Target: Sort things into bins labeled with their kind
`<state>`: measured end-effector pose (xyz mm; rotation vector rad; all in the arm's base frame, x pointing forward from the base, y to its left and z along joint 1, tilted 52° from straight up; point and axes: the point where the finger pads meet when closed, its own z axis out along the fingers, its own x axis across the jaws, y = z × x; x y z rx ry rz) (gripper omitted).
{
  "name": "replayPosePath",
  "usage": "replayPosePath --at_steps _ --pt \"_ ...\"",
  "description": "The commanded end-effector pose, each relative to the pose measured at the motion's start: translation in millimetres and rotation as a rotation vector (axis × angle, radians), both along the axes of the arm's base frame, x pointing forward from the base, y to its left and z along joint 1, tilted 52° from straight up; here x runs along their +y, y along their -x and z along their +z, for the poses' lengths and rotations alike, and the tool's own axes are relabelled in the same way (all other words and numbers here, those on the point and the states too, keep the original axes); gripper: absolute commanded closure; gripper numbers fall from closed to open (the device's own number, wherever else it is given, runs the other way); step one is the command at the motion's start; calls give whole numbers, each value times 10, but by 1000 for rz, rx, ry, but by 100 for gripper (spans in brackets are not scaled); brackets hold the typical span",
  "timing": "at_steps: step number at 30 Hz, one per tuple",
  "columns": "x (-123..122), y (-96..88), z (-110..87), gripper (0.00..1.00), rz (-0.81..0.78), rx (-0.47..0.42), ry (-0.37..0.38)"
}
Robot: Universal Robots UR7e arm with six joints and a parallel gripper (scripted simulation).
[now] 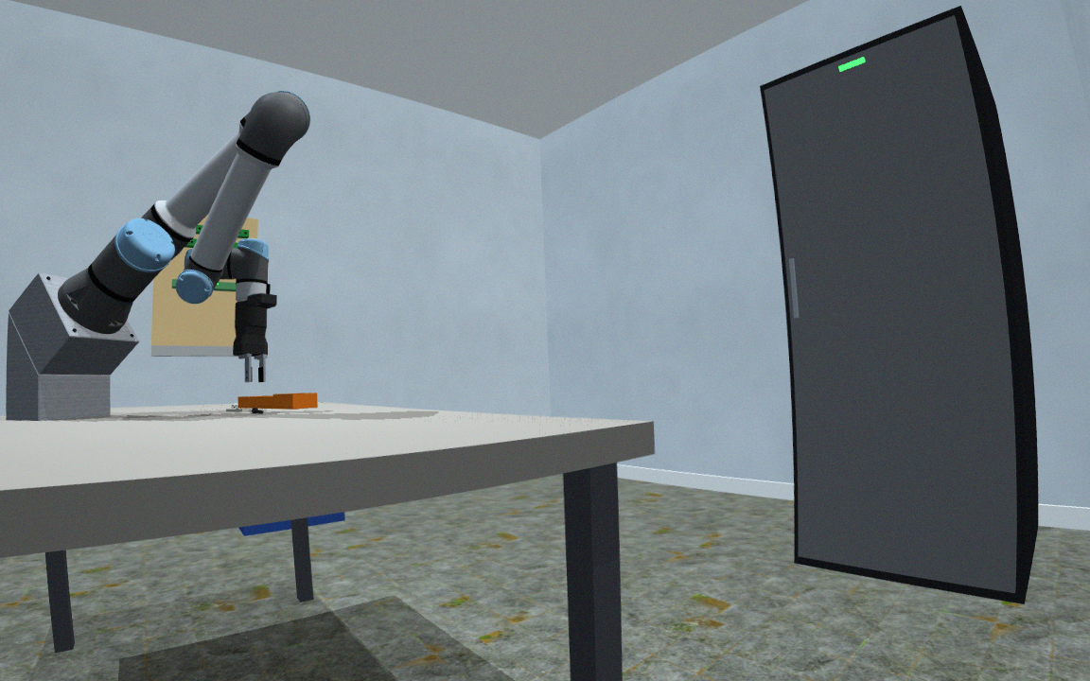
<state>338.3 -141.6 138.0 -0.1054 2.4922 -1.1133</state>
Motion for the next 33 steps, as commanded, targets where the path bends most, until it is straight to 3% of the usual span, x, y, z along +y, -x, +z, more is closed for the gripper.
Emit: replayPosePath --at_steps 1,33 --pt "-354 210 246 38 33 8 -27" --pt "-349 211 247 38 44 5 -22"
